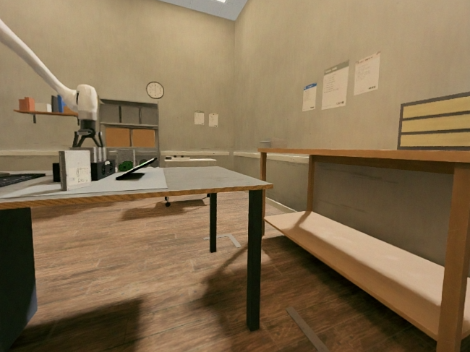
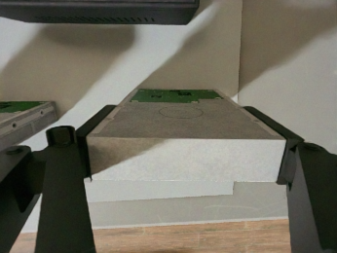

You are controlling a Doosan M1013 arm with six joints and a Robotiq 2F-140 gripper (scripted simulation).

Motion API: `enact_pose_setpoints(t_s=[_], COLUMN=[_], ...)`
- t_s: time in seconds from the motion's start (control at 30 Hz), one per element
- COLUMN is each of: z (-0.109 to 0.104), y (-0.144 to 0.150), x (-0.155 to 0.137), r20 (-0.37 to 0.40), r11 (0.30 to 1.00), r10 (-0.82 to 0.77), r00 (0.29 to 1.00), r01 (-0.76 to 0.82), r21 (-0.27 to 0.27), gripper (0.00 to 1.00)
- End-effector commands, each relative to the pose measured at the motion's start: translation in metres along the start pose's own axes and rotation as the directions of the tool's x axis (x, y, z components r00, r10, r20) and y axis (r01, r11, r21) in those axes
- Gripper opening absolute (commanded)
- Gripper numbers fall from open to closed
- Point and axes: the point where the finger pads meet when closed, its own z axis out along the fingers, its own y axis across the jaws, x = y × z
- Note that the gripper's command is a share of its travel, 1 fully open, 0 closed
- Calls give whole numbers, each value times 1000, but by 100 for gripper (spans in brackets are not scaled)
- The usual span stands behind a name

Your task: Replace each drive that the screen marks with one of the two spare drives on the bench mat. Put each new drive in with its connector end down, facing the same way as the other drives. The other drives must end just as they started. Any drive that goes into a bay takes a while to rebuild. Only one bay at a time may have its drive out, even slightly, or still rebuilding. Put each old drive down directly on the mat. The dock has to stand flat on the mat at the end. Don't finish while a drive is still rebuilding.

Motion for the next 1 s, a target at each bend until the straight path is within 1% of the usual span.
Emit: enact_pose_setpoints(t_s=[0.0, 0.2, 0.23, 0.97], z=[0, 0, 0, 0], y=[0, 0, 0, 0], x=[0, 0, 0, 0], r20=[1, 1, 1, 1], r11=[1000, 1000, 1000, 1000], r10=[0, 0, 0, 0], r00=[1000, 1000, 1000, 1000], r01=[0, 0, 0, 0], r21=[1, 1, 1, 1], gripper=[10, 10, 89, 89])
